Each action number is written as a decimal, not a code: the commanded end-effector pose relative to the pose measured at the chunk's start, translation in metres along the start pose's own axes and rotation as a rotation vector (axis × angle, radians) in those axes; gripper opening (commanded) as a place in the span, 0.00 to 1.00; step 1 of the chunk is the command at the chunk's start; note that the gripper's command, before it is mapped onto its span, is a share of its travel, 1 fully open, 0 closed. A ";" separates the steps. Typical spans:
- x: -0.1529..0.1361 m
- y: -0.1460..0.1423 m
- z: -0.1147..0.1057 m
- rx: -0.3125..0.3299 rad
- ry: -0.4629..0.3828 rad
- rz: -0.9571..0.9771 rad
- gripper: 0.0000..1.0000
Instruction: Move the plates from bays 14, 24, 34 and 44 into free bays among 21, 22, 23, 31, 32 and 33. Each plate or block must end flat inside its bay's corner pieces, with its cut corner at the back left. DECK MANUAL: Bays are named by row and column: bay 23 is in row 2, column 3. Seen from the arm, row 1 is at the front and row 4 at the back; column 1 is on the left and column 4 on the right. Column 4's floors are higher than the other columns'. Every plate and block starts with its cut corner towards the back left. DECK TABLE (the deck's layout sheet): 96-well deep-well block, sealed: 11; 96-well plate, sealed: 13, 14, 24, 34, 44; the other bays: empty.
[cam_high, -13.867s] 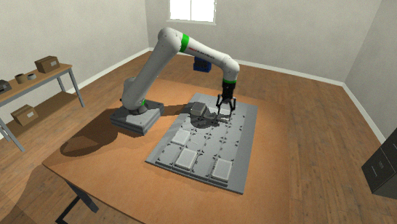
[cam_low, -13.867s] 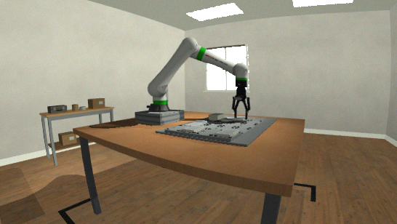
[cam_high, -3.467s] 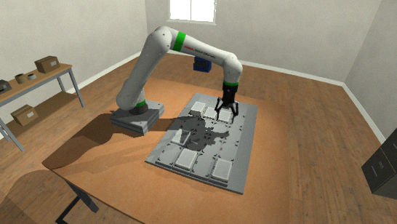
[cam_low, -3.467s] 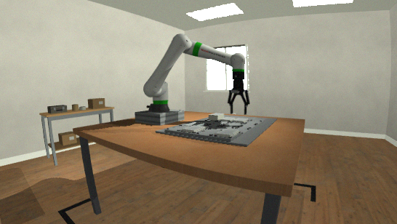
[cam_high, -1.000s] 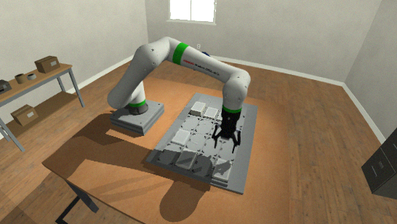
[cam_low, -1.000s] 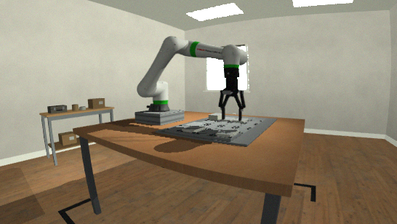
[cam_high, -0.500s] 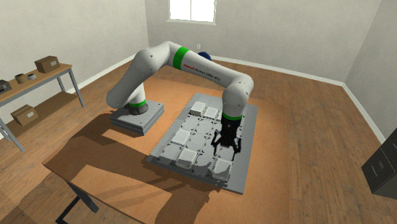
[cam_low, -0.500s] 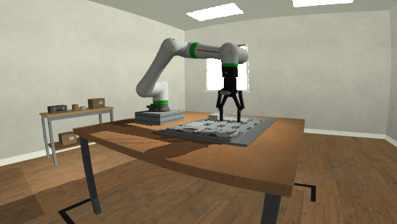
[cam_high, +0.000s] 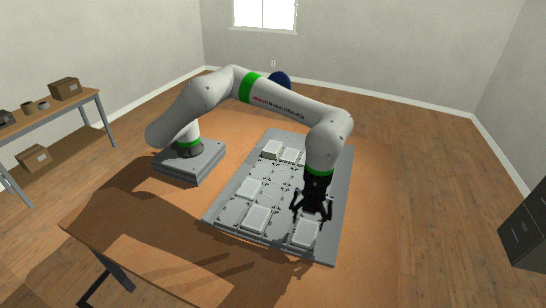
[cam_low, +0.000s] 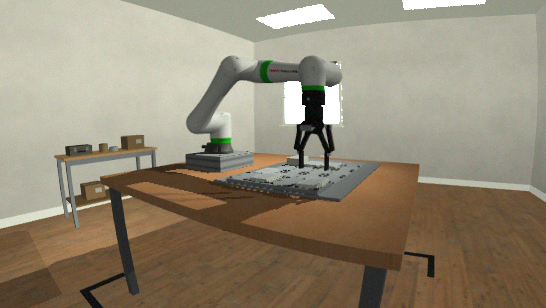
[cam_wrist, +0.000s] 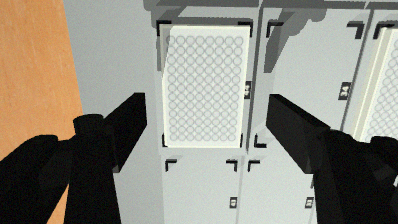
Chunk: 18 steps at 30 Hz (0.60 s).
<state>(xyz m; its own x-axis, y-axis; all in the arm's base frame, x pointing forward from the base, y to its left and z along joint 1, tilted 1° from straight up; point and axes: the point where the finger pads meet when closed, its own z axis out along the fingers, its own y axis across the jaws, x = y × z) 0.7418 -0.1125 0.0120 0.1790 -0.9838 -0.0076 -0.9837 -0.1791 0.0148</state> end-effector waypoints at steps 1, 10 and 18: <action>0.003 -0.002 -0.002 0.002 0.000 0.000 0.70; 0.003 -0.002 0.003 0.002 0.000 0.000 0.70; 0.003 -0.002 0.013 0.002 0.000 0.000 0.70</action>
<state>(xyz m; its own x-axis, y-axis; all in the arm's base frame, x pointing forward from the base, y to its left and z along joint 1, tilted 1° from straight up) 0.7431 -0.1150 0.0010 0.1793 -0.9838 -0.0085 -0.9836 -0.1794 0.0159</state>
